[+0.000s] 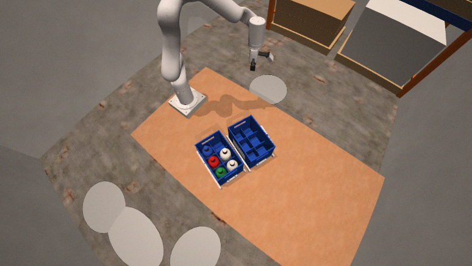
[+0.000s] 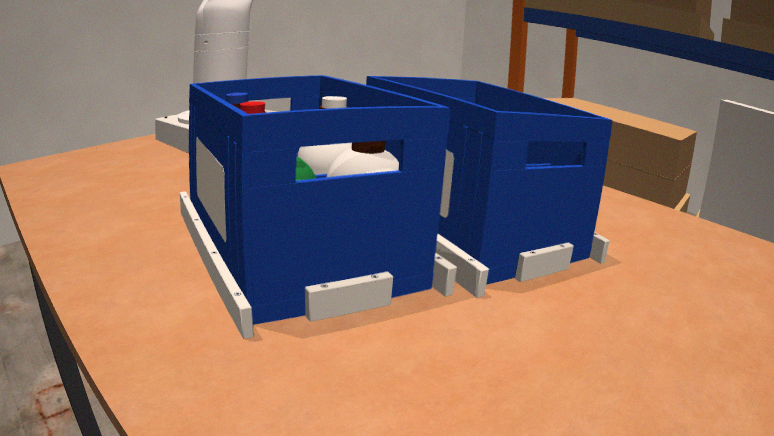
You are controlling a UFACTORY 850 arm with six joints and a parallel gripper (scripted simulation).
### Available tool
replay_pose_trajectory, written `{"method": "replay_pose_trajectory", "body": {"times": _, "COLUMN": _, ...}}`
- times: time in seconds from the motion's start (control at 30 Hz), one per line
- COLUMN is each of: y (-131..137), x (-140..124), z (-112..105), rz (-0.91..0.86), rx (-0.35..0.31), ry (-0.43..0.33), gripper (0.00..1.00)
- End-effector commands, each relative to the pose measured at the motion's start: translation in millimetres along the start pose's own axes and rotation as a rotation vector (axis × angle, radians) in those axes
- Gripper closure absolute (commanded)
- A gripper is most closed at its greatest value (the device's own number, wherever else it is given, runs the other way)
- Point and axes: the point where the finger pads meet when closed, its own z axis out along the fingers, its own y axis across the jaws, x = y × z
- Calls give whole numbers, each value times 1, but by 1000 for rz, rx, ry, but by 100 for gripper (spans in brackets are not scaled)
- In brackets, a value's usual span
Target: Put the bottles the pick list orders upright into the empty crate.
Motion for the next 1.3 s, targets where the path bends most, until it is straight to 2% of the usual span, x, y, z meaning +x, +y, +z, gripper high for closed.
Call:
{"method": "replay_pose_trajectory", "body": {"times": 0.0, "y": 0, "x": 0, "z": -1, "rz": 11, "rx": -4, "ry": 5, "gripper": 35}}
{"method": "replay_pose_trajectory", "body": {"times": 0.5, "y": 0, "x": 0, "z": -1, "rz": 11, "rx": -4, "ry": 5, "gripper": 35}}
{"method": "replay_pose_trajectory", "body": {"times": 1.0, "y": 45, "x": 55, "z": 24, "rz": -456, "rx": -9, "ry": 5, "gripper": 35}}
{"method": "replay_pose_trajectory", "body": {"times": 1.07, "y": 45, "x": 55, "z": 24, "rz": -456, "rx": -9, "ry": 5, "gripper": 35}}
{"method": "replay_pose_trajectory", "body": {"times": 1.17, "y": 54, "x": 66, "z": 29, "rz": -586, "rx": -7, "ry": 4, "gripper": 35}}
{"method": "replay_pose_trajectory", "body": {"times": 1.27, "y": 63, "x": 76, "z": 34, "rz": -632, "rx": -6, "ry": 4, "gripper": 35}}
